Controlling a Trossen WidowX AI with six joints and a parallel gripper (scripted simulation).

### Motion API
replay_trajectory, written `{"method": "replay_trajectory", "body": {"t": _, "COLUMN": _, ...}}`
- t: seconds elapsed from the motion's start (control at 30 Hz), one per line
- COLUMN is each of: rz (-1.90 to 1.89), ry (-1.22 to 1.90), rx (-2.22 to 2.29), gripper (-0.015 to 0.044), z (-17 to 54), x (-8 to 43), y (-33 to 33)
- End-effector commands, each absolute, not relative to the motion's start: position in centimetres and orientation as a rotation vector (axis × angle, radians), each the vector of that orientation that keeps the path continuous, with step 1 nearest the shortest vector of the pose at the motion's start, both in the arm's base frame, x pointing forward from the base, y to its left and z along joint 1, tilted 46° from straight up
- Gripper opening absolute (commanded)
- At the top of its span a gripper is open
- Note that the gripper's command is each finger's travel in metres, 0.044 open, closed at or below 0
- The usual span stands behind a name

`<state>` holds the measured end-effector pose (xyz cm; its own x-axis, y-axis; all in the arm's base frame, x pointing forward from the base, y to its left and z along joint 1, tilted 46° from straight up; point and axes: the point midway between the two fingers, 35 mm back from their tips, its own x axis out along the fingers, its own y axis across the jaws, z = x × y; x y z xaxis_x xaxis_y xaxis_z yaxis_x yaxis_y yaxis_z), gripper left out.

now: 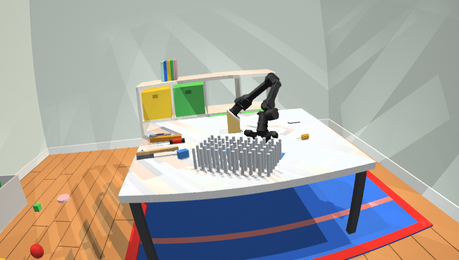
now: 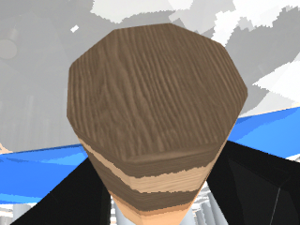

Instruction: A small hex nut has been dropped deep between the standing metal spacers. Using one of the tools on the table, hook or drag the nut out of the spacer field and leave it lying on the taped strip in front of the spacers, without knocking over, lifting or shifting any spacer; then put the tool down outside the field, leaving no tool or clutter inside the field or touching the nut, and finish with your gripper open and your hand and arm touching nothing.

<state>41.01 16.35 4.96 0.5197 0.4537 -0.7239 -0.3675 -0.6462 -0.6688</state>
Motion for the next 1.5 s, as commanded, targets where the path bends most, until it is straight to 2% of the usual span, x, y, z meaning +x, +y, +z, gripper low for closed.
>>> {"method": "replay_trajectory", "body": {"t": 0.0, "rz": 1.223, "ry": -0.062, "rx": -1.914, "gripper": 0.0, "z": 5.0, "x": 40.6, "y": 16.3}}
{"method": "replay_trajectory", "body": {"t": 1.47, "rz": 1.224, "ry": -0.062, "rx": -1.913, "gripper": 0.0, "z": 5.8, "x": 37.6, "y": 17.2}}
